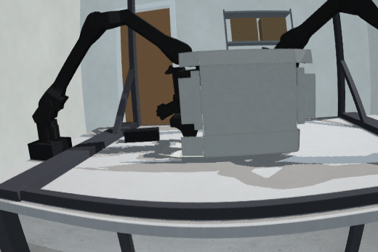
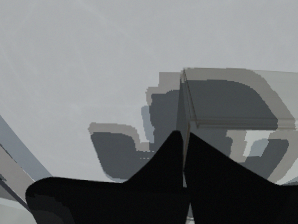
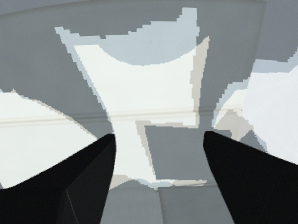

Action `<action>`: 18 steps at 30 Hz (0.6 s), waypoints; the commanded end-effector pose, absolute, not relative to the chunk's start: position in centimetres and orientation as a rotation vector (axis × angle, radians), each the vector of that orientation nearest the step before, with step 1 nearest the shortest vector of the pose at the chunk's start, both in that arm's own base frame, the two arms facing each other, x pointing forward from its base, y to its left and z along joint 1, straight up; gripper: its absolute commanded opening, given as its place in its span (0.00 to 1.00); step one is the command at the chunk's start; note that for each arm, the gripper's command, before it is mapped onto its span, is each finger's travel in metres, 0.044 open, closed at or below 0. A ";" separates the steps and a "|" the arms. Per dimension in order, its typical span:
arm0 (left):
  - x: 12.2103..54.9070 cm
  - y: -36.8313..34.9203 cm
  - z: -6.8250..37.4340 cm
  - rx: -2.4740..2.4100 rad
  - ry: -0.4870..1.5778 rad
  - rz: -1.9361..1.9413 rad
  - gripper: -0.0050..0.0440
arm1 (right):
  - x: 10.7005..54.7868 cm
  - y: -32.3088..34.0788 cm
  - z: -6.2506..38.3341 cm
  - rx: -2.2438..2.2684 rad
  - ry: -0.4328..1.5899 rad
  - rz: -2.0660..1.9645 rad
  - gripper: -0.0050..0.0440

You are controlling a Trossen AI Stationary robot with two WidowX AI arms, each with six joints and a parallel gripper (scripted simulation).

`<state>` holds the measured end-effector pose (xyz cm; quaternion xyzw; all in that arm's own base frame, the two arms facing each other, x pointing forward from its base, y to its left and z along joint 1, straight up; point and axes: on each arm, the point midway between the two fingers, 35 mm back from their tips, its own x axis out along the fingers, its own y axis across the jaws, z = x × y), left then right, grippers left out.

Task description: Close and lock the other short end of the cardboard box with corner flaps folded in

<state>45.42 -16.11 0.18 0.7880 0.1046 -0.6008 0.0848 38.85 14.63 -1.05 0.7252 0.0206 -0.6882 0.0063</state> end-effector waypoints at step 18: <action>45.9 -16.2 1.0 2.367 0.301 -1.761 0.10 | 35.6 13.5 -5.7 2.262 0.063 -2.159 0.61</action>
